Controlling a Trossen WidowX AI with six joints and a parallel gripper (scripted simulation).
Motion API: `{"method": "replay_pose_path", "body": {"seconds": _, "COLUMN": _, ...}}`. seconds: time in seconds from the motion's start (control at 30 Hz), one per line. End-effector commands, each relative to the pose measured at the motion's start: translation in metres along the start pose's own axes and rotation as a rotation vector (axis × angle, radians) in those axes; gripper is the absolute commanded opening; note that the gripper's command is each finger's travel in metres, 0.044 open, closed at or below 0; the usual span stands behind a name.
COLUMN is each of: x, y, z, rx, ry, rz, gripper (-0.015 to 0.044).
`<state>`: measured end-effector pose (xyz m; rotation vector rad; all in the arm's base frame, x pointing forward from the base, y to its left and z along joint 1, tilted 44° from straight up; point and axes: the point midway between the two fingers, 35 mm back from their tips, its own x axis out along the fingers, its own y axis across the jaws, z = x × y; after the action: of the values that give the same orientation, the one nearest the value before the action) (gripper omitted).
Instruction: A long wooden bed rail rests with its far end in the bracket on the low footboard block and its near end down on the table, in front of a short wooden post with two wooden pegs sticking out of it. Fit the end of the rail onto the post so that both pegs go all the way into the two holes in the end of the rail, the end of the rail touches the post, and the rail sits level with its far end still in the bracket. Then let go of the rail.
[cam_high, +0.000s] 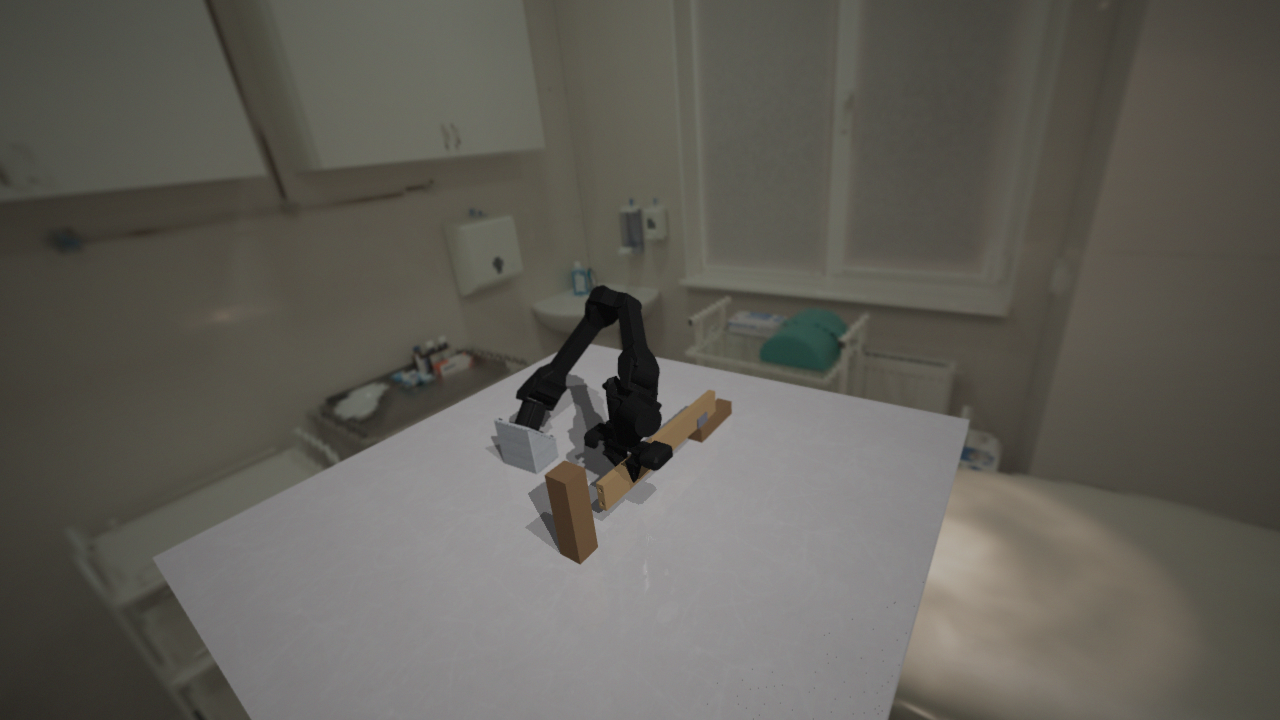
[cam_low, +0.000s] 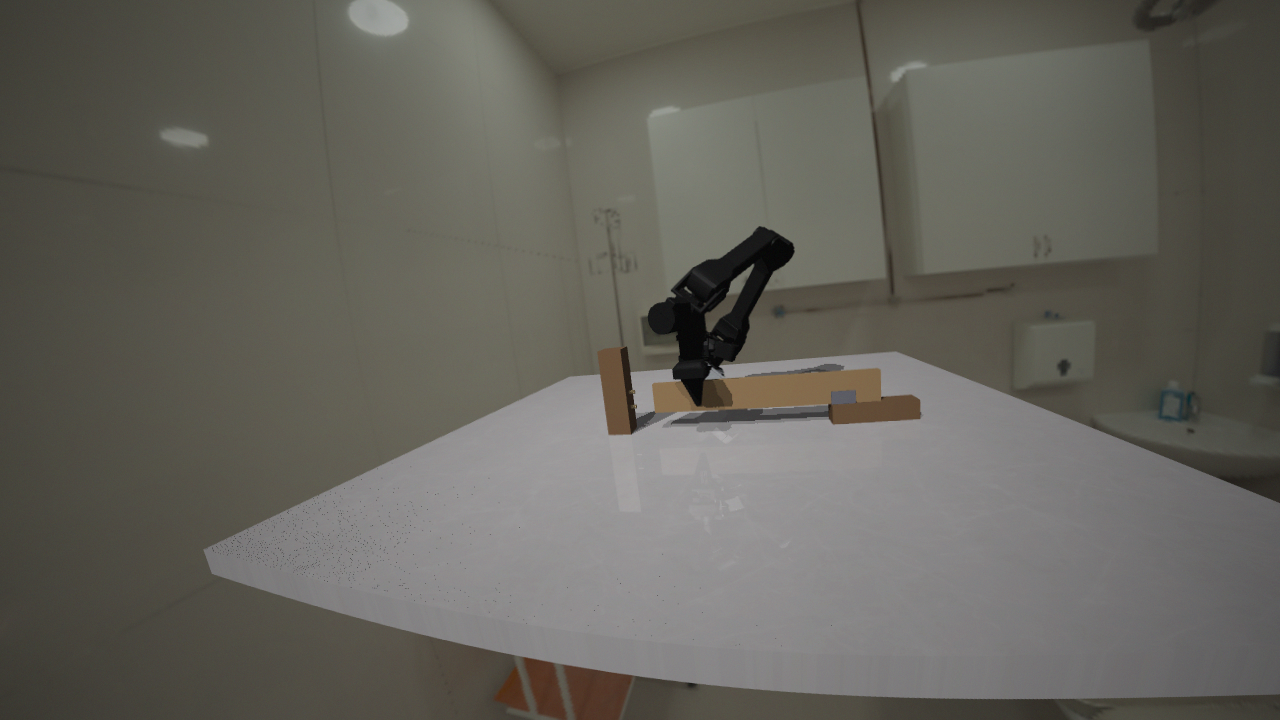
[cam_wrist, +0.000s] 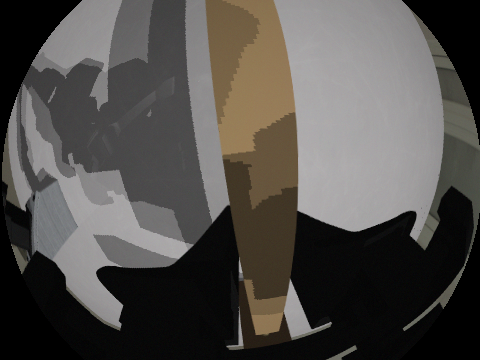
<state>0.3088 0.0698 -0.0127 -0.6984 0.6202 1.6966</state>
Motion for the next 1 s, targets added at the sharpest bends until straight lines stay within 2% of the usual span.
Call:
{"method": "replay_pose_path", "body": {"seconds": 0.0, "x": -0.0011, "y": -0.0012, "z": -0.0023, "rx": -0.003, "ry": 0.0, "rz": -0.006, "gripper": 0.0}}
{"method": "replay_pose_path", "body": {"seconds": 0.97, "x": -0.0022, "y": -0.0019, "z": -0.0111, "rx": -0.004, "ry": 0.0, "rz": -0.007, "gripper": 0.0}}
